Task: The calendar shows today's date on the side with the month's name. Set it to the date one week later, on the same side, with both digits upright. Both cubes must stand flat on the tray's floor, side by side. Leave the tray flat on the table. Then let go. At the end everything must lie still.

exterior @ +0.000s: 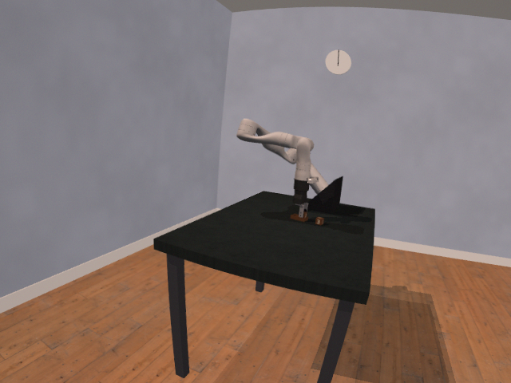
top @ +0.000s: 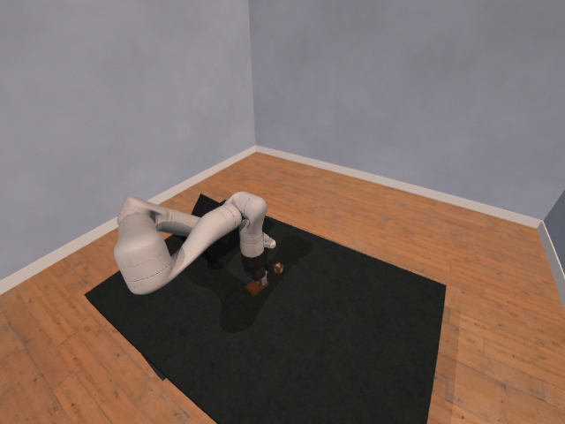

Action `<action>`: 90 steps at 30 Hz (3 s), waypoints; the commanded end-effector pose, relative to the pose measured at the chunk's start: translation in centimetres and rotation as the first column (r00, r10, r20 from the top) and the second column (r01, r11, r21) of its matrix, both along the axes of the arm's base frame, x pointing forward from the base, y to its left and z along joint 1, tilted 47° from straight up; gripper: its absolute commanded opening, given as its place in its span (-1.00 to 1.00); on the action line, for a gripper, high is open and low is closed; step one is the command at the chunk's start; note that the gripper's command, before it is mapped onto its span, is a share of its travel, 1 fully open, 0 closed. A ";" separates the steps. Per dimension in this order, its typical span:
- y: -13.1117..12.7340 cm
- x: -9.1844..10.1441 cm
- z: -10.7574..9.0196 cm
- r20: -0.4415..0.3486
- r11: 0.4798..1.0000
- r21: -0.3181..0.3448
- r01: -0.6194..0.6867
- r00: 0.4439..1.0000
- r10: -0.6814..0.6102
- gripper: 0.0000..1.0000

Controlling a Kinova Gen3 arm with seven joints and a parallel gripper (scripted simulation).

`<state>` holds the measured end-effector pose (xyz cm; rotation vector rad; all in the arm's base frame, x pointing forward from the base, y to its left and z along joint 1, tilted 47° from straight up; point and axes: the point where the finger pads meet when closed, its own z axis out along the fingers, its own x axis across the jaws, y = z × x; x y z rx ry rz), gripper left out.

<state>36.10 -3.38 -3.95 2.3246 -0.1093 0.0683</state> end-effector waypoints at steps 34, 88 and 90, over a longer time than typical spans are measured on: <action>1.1 0.0 1.0 0.001 1.000 0.001 -0.001 1.000 0.001 0.20; 7.2 0.0 6.9 0.040 0.999 -0.001 0.036 0.999 -0.036 0.20; 7.2 0.0 6.9 0.050 0.999 -0.001 0.046 0.998 -0.046 0.20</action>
